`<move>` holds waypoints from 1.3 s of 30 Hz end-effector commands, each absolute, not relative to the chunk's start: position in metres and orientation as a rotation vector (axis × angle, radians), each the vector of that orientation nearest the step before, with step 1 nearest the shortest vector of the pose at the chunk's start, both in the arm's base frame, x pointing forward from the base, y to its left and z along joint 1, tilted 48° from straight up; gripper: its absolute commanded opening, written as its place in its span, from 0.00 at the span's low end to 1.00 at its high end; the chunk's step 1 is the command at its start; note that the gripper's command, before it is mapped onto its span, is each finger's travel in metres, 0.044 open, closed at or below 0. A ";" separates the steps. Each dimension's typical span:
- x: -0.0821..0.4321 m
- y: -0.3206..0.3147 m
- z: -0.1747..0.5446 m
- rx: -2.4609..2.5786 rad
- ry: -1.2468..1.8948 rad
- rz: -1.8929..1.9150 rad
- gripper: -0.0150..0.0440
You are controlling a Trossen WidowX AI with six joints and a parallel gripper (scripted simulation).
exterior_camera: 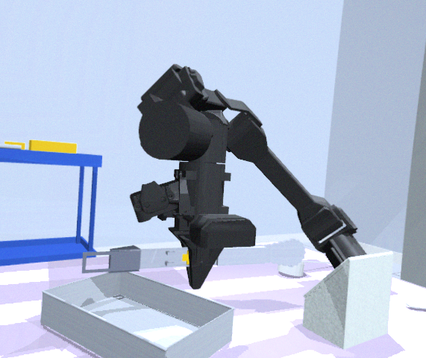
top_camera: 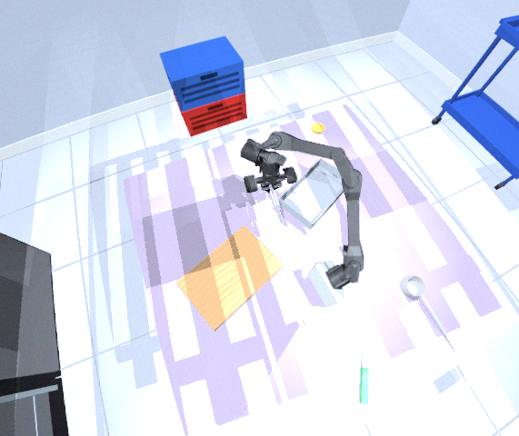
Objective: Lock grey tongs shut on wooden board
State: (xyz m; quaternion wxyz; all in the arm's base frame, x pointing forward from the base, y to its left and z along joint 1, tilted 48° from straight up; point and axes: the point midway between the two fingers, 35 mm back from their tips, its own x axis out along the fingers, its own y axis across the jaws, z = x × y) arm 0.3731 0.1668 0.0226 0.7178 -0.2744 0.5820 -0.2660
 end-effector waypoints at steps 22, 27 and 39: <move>0.322 0.235 -0.053 -0.375 1.180 -0.738 0.00; 0.294 0.257 -0.077 -0.287 1.146 -0.786 0.00; 0.220 0.293 -0.131 -0.091 1.052 -0.909 0.00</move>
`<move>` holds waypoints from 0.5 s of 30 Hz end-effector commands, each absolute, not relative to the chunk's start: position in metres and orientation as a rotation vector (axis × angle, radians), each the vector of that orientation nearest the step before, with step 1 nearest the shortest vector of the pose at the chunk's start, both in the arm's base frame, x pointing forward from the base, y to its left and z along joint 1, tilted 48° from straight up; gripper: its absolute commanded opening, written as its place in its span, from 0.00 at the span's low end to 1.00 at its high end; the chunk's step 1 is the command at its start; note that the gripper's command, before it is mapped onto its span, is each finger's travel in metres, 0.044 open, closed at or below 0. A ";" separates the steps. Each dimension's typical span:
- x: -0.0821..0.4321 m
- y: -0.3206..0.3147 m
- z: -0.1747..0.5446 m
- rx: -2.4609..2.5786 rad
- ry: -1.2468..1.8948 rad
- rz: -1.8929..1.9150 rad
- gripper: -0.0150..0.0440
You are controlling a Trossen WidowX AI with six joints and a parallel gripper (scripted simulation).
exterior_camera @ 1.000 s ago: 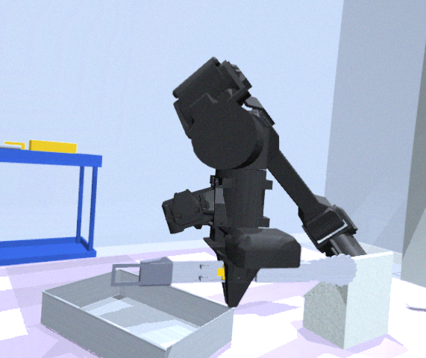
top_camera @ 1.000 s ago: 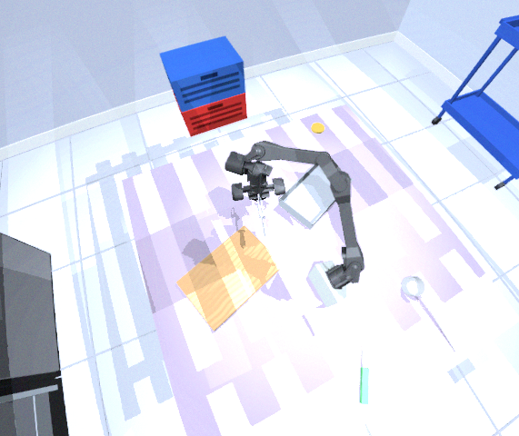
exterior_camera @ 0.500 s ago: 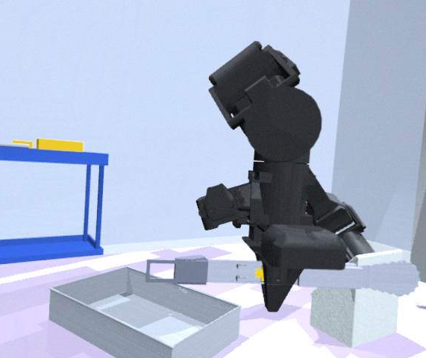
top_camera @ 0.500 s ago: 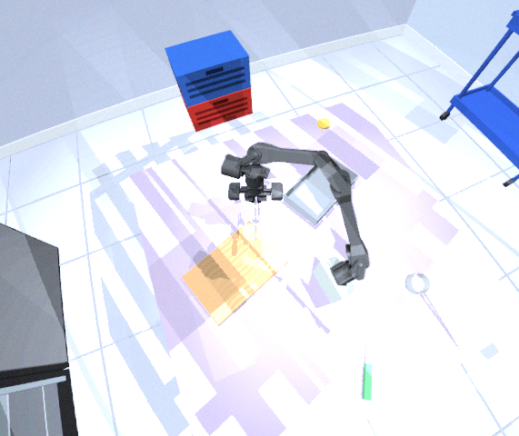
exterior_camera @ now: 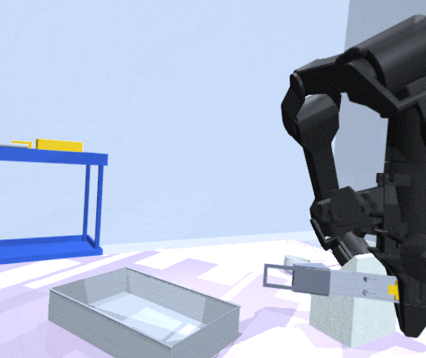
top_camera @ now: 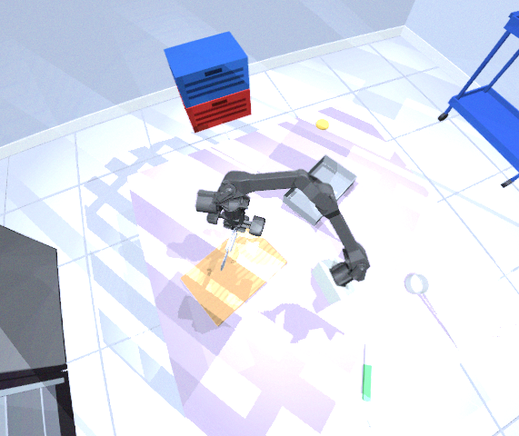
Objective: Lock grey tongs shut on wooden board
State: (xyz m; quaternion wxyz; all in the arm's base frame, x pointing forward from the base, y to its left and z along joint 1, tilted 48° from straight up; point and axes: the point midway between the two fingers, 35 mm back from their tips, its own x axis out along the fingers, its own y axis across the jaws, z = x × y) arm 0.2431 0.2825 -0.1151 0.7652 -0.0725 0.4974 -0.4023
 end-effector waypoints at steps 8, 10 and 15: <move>0.171 0.305 -0.163 0.031 0.971 -0.995 0.00; 0.159 0.306 -0.171 0.062 0.948 -1.016 0.00; 0.150 0.306 -0.177 0.083 0.931 -1.032 0.00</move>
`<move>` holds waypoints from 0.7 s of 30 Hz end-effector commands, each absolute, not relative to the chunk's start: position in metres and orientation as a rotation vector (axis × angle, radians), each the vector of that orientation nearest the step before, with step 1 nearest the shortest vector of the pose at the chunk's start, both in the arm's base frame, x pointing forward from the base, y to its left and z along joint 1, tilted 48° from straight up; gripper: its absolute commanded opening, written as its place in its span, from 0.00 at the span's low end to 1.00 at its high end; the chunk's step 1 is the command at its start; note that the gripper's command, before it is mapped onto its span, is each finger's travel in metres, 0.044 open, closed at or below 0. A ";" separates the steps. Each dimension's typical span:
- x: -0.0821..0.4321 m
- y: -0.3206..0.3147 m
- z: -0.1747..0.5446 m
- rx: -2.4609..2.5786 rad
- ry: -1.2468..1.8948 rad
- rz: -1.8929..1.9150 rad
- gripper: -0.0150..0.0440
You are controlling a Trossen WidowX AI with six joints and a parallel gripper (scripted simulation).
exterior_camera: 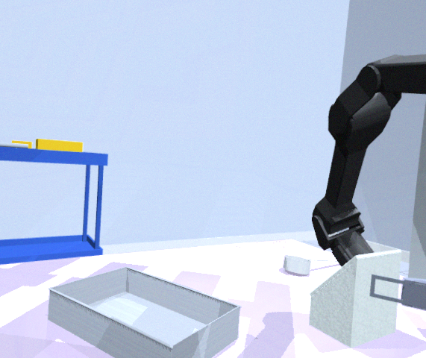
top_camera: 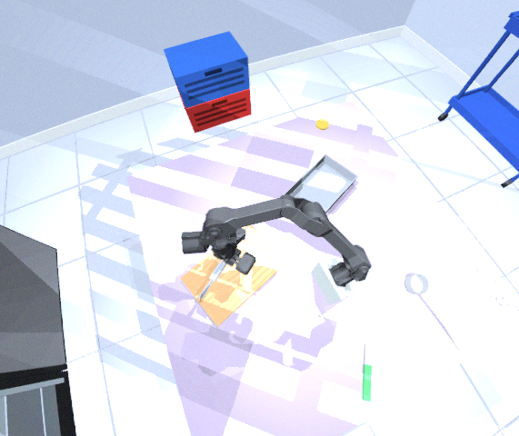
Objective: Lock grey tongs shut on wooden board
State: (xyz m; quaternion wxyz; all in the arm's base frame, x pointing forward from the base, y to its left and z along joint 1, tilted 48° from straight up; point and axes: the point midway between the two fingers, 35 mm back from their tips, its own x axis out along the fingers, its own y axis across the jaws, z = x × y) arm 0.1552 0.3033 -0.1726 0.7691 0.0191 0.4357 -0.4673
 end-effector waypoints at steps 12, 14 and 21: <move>0.151 0.304 -0.179 0.098 0.973 -1.052 0.00; 0.151 0.302 -0.181 0.116 1.019 -1.072 0.00; 0.154 0.295 -0.187 0.196 1.208 -1.132 0.00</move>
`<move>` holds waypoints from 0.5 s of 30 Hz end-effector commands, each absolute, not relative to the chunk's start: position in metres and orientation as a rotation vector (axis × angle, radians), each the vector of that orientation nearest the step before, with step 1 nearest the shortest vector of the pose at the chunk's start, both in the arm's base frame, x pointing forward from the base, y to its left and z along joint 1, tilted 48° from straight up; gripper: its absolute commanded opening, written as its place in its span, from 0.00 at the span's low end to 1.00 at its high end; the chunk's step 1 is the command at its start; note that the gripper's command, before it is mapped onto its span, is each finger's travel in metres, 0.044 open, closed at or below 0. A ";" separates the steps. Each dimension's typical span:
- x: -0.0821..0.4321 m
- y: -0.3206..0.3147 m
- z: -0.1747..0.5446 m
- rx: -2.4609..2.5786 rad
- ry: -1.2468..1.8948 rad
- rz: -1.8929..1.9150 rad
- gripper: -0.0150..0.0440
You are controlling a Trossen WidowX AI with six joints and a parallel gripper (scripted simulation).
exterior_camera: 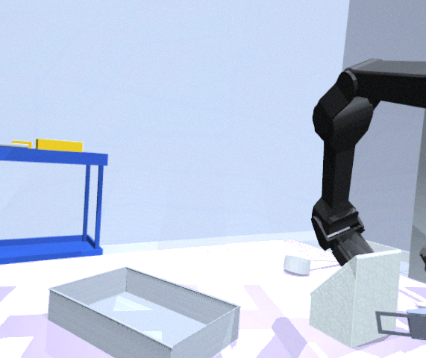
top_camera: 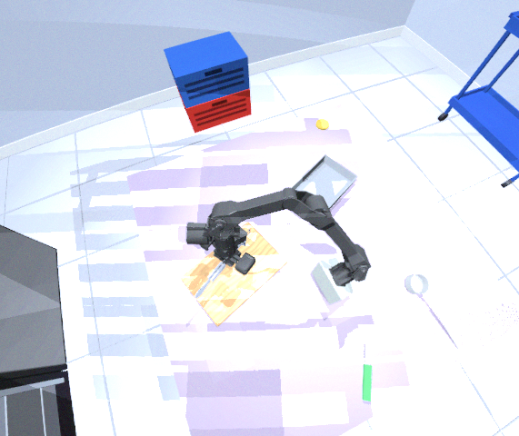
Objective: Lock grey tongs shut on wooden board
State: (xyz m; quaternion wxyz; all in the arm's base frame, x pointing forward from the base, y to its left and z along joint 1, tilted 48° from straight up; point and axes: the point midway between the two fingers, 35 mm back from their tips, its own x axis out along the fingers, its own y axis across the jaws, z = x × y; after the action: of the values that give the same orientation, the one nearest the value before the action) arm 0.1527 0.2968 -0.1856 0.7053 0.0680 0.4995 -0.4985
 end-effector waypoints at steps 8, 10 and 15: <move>0.157 0.290 -0.189 0.312 1.426 -1.160 0.00; 0.158 0.289 -0.188 0.345 1.480 -1.160 0.00; 0.161 0.288 -0.186 0.432 1.613 -1.145 0.00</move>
State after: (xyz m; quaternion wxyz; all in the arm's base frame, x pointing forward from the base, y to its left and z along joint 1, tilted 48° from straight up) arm 0.1593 0.2878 -0.1892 0.5656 0.1553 0.6417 -0.4942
